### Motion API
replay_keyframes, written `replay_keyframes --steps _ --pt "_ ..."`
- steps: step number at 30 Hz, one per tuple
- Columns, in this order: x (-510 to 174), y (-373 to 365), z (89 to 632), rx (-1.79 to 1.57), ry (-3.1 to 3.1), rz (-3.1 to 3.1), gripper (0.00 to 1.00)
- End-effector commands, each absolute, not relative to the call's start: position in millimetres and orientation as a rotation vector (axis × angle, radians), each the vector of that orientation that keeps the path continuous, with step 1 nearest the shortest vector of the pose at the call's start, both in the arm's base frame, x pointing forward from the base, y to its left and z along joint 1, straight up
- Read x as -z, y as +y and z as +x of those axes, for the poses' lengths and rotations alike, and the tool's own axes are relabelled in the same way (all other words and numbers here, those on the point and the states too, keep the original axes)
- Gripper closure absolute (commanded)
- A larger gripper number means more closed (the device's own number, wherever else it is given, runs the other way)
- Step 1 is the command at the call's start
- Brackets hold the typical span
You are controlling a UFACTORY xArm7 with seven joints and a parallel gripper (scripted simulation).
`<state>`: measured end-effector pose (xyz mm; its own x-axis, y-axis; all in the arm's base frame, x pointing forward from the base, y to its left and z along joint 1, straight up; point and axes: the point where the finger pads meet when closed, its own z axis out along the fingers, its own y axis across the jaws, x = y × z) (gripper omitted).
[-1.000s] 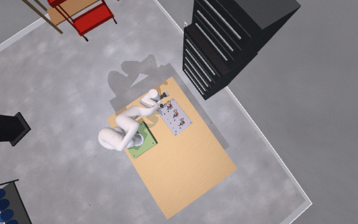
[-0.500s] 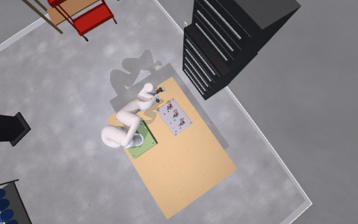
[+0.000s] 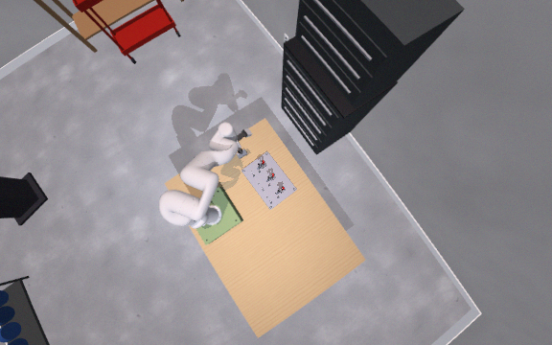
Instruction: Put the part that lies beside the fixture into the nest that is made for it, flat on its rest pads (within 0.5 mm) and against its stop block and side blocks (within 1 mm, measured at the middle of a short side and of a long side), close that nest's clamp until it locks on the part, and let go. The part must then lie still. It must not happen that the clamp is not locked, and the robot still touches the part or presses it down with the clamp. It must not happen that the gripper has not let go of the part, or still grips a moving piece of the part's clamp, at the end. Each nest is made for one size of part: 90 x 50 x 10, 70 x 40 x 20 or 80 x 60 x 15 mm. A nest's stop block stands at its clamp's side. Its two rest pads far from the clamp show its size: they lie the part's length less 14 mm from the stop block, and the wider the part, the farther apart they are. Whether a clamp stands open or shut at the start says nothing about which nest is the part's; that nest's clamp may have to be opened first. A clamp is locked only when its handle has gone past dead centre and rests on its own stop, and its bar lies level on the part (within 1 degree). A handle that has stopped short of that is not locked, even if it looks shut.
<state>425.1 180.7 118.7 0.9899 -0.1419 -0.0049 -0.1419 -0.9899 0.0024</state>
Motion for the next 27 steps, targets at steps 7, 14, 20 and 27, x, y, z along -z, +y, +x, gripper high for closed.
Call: replay_keyframes --steps 7,14,20,27 --pt "-120.2 184.1 427.0 0.002 -0.224 3.132 0.0" --pt "-120.2 184.1 427.0 0.002 -0.224 3.132 0.0" --pt "-120.2 184.1 427.0 0.002 -0.234 3.132 0.0" --pt "-120.2 184.1 427.0 0.002 -0.35 3.121 0.0"
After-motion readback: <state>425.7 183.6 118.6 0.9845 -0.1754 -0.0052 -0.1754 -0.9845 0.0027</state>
